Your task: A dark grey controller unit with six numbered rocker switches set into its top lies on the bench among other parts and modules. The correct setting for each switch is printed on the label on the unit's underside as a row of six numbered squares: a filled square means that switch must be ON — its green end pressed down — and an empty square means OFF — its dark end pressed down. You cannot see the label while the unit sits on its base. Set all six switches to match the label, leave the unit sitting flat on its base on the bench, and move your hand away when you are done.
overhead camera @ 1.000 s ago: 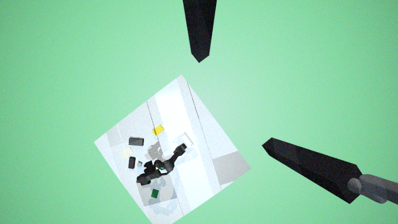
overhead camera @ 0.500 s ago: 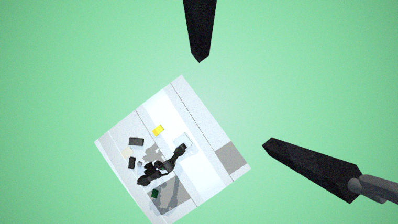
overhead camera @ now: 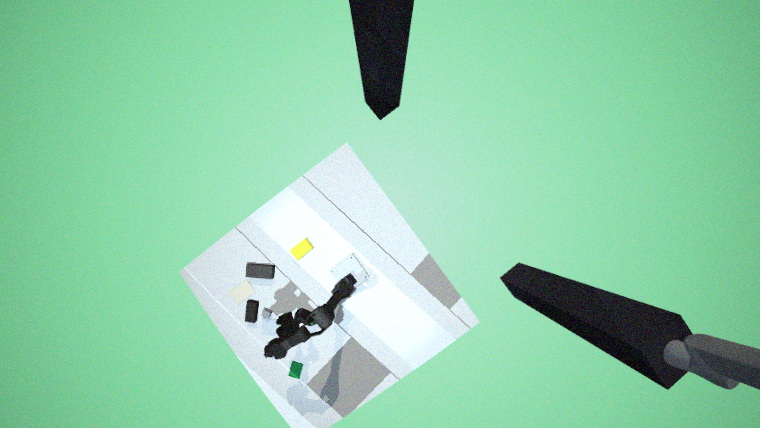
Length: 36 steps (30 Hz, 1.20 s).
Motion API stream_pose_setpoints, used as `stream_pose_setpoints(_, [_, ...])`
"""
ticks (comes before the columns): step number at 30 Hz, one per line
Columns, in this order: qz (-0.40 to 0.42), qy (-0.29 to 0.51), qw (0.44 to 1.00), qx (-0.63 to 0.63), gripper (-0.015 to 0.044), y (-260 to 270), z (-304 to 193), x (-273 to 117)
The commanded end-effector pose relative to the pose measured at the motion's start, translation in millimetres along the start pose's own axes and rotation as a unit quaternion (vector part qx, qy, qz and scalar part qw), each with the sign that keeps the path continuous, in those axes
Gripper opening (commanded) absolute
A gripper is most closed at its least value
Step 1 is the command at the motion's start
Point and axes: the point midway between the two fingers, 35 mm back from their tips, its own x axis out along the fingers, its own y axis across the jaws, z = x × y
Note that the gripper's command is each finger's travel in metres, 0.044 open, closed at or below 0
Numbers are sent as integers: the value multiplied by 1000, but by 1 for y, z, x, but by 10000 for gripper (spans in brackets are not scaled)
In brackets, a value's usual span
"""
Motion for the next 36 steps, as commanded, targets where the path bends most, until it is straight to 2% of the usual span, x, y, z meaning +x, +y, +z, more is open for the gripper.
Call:
stream_pose_setpoints(1, [3,-1,1000,0,336,1,-5,-3])
stream_pose_setpoints(36, [3,-32,999,0,336,1,-31,-16])
